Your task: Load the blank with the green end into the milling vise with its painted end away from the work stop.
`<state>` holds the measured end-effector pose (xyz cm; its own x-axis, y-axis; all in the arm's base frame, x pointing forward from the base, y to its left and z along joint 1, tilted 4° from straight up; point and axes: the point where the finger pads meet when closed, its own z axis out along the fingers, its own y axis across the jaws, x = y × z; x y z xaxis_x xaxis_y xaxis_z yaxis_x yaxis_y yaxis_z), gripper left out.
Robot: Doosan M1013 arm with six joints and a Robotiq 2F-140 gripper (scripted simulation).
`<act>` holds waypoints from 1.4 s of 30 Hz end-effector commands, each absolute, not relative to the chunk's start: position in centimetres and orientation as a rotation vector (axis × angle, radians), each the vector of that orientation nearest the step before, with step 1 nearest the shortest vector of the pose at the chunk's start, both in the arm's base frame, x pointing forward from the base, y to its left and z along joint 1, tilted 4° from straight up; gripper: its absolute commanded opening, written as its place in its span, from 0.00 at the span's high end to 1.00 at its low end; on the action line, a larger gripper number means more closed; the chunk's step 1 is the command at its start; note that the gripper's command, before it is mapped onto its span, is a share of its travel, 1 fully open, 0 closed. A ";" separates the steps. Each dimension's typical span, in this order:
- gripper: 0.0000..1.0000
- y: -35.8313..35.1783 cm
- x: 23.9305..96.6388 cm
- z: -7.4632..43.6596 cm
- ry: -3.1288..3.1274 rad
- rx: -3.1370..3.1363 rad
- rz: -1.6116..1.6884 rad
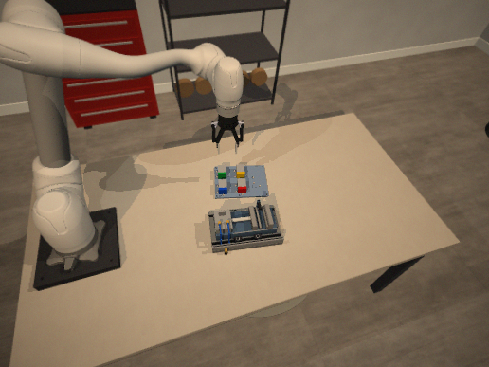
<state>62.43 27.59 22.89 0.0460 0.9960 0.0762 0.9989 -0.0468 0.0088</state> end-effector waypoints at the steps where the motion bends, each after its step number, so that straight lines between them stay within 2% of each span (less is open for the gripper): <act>1: 0.54 27.8 62.3 22.2 -2.136 -2.238 -0.095; 31: 0.54 31.3 59.9 12.1 -2.136 -2.238 -0.095; 42: 0.54 31.1 60.0 12.6 -2.136 -2.238 -0.095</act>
